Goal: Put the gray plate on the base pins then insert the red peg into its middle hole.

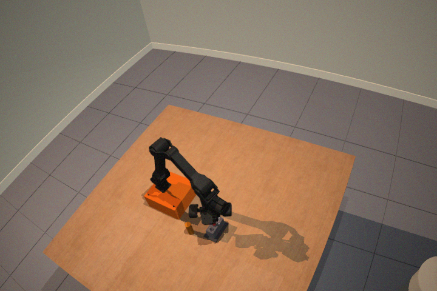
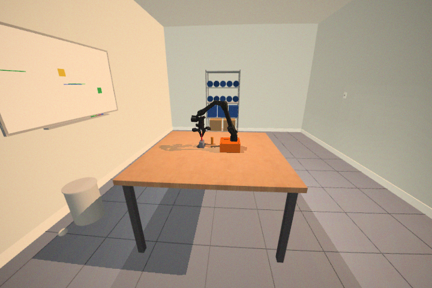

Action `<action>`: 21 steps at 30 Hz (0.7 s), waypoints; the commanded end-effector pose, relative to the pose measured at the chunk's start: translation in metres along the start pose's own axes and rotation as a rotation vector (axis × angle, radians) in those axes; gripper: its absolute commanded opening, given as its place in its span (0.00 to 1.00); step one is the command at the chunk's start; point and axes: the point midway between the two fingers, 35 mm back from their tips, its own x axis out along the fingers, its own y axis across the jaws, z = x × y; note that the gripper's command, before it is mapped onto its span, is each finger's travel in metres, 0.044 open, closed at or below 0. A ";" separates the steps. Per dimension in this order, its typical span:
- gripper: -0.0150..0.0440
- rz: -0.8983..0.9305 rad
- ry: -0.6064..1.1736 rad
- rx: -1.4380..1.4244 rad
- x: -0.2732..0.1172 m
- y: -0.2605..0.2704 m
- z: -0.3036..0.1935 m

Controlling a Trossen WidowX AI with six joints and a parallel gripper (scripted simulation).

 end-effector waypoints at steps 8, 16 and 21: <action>0.25 0.001 -0.001 0.000 0.000 0.000 0.000; 0.25 0.002 -0.001 0.000 0.001 0.003 0.001; 0.25 0.002 -0.001 0.000 0.001 0.002 0.000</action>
